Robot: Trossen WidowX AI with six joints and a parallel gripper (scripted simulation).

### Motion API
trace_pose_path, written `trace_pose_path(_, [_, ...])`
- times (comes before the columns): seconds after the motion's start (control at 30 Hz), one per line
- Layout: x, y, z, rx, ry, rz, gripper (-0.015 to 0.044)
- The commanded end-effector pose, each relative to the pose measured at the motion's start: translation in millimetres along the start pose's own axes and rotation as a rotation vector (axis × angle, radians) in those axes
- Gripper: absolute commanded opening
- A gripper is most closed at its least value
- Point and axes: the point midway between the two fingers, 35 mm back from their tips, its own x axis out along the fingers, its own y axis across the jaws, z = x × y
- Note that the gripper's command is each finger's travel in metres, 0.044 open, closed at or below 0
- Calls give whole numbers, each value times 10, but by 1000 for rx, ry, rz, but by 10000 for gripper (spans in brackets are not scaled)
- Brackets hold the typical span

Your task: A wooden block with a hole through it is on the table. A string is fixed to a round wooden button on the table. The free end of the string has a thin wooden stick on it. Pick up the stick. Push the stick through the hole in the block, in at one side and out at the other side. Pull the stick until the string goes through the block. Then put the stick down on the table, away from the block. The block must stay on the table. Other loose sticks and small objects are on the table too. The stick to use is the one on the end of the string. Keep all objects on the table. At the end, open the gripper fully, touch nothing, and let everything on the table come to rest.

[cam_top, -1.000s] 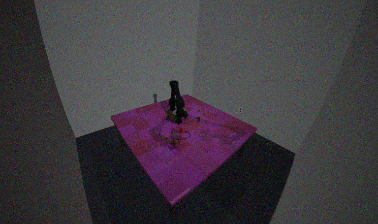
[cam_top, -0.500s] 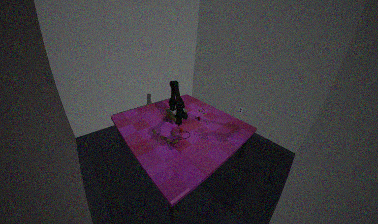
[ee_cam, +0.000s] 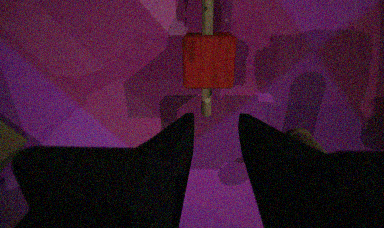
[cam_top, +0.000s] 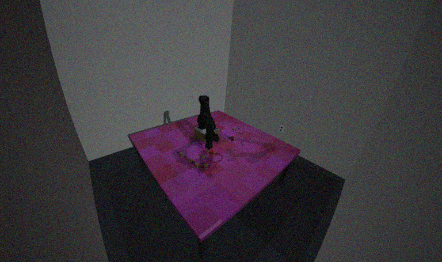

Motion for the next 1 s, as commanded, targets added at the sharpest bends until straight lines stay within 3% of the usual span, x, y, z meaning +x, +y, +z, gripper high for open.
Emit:
trace_pose_path(0.0, [99,17,-11,-4,6,8,120])
trace_pose_path(0.97, [417,47,-22,-4,7,9,120])
